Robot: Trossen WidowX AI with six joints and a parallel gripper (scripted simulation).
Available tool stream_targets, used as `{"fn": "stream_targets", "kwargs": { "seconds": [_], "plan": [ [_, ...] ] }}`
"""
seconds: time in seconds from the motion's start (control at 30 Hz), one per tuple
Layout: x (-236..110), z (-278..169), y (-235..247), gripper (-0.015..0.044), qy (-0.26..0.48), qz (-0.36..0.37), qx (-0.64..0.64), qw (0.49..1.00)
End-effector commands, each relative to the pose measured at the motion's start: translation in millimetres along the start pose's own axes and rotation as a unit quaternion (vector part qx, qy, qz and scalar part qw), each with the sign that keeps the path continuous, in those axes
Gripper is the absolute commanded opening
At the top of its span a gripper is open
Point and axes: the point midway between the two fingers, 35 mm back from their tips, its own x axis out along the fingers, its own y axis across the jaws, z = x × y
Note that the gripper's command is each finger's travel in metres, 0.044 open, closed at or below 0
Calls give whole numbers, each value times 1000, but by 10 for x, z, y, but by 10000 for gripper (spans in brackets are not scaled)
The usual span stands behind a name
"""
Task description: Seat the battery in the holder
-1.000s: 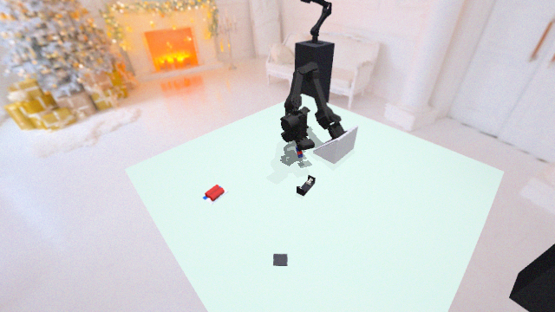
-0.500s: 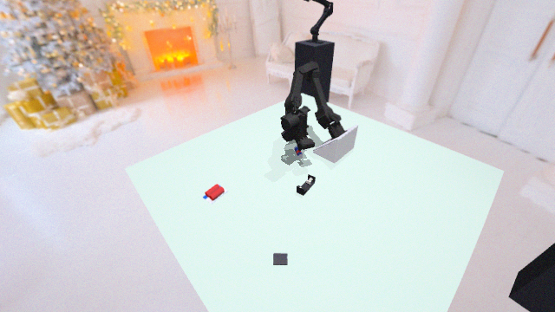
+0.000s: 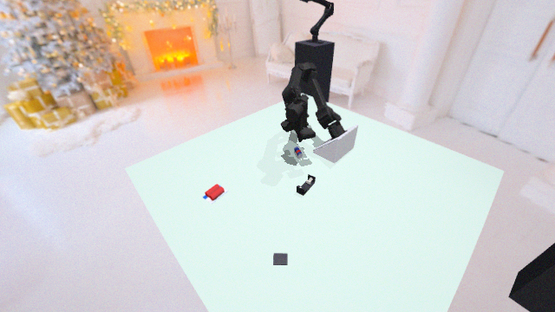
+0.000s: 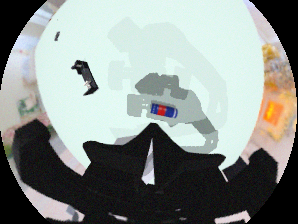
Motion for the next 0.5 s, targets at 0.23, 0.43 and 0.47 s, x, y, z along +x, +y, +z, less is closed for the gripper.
{"fn": "stream_targets", "kwargs": {
  "seconds": [0.23,0.43,0.47],
  "plan": [
    [-273,-17,-21,0,0,-6,0,1000],
    [-252,-12,-31,26,-3,-4,11,1000],
    [-224,-11,-37,53,-2,-3,44,999]
  ]
}}
